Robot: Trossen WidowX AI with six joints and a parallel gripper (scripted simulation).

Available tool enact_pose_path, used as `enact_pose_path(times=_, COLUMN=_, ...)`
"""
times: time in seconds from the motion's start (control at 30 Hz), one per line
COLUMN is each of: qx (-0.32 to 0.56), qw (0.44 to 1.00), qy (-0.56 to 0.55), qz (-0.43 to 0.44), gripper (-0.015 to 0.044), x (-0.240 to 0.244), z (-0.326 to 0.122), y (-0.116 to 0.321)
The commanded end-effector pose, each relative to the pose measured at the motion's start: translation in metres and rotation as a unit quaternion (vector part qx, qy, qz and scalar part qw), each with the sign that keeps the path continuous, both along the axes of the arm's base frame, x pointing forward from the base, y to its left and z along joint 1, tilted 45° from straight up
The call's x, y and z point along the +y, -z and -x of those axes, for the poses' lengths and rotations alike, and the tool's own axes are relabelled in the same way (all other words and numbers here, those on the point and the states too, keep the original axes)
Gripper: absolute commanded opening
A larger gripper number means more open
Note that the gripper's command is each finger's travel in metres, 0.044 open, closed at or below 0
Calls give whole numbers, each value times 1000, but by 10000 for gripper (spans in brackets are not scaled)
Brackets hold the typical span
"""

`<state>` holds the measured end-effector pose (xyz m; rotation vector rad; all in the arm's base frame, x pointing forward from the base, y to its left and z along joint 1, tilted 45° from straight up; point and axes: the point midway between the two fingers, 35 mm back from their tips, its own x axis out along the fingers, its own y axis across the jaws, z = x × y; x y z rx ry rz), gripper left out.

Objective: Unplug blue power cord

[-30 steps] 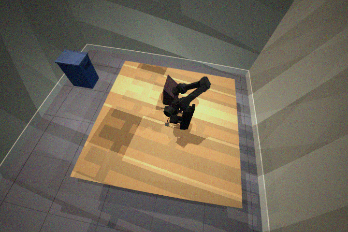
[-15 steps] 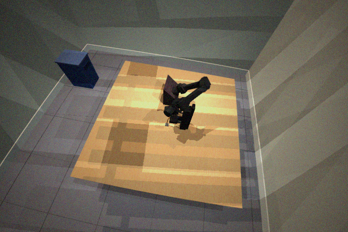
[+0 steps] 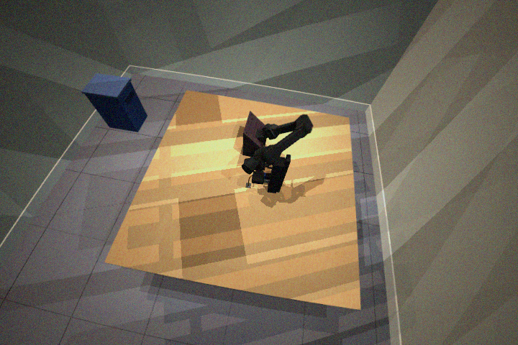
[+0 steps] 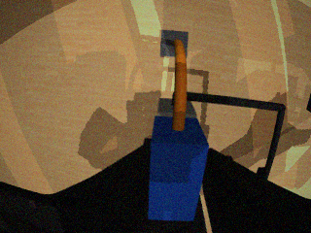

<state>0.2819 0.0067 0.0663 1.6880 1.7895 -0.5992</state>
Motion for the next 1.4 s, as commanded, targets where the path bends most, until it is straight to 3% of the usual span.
enact_pose_path(times=0.0, qx=1, qw=1000, qy=6, qz=18, gripper=0, x=-19, z=-4, y=15)
enact_pose_path(times=0.6, qx=1, qw=1000, qy=7, qz=18, gripper=0, x=-43, z=-4, y=33)
enact_pose_path(times=0.8, qx=-3, qw=1000, qy=6, qz=19, gripper=157, x=-35, z=-4, y=26)
enact_pose_path(times=1.37, qx=1, qw=1000, qy=7, qz=16, gripper=160, x=-38, z=-3, y=21)
